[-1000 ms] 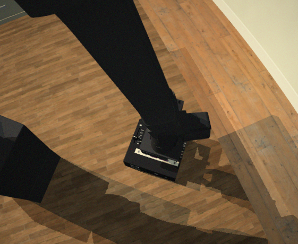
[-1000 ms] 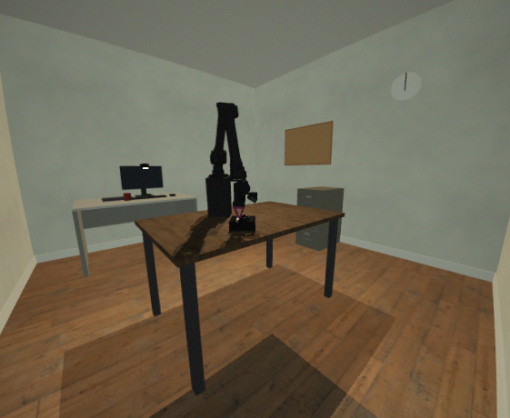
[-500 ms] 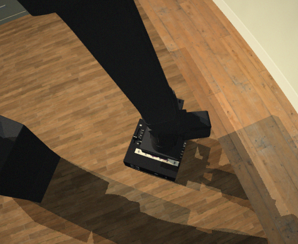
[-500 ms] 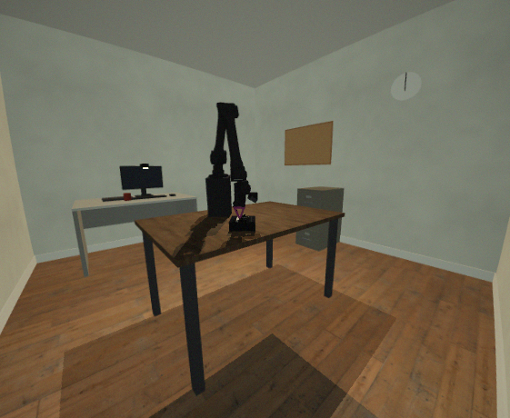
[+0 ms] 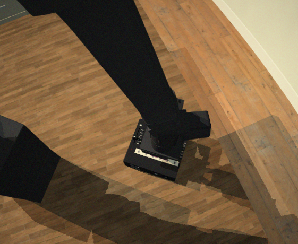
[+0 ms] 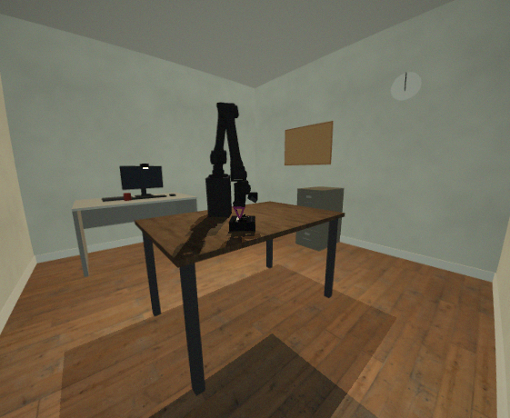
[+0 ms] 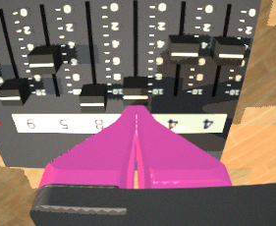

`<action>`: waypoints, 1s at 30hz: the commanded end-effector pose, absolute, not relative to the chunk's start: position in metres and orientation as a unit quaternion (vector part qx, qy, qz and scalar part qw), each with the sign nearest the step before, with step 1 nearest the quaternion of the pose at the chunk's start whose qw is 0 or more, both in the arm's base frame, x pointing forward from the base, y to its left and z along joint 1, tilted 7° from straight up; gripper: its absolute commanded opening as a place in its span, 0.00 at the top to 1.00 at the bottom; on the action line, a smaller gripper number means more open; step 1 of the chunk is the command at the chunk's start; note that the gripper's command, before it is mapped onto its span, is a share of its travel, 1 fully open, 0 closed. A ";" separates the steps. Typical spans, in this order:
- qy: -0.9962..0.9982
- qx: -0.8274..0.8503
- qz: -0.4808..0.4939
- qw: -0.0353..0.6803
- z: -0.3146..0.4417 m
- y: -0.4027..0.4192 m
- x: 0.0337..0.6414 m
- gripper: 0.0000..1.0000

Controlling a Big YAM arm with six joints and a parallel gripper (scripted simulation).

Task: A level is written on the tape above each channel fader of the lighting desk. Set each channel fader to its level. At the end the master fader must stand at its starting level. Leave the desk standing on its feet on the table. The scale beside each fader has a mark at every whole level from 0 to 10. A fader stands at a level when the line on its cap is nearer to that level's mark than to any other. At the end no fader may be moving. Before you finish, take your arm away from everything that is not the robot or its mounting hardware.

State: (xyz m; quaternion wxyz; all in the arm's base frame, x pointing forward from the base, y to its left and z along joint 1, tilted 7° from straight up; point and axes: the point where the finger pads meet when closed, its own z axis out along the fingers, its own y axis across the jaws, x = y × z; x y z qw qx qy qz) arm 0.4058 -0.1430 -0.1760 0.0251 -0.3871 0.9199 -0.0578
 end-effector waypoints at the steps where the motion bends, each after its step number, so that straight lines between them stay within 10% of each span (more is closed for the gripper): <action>1: 0.920 -0.386 -0.060 0.030 -0.174 -0.145 0.412 1.00; 30: 0.917 -0.393 -0.062 0.033 -0.139 -0.142 0.406 1.00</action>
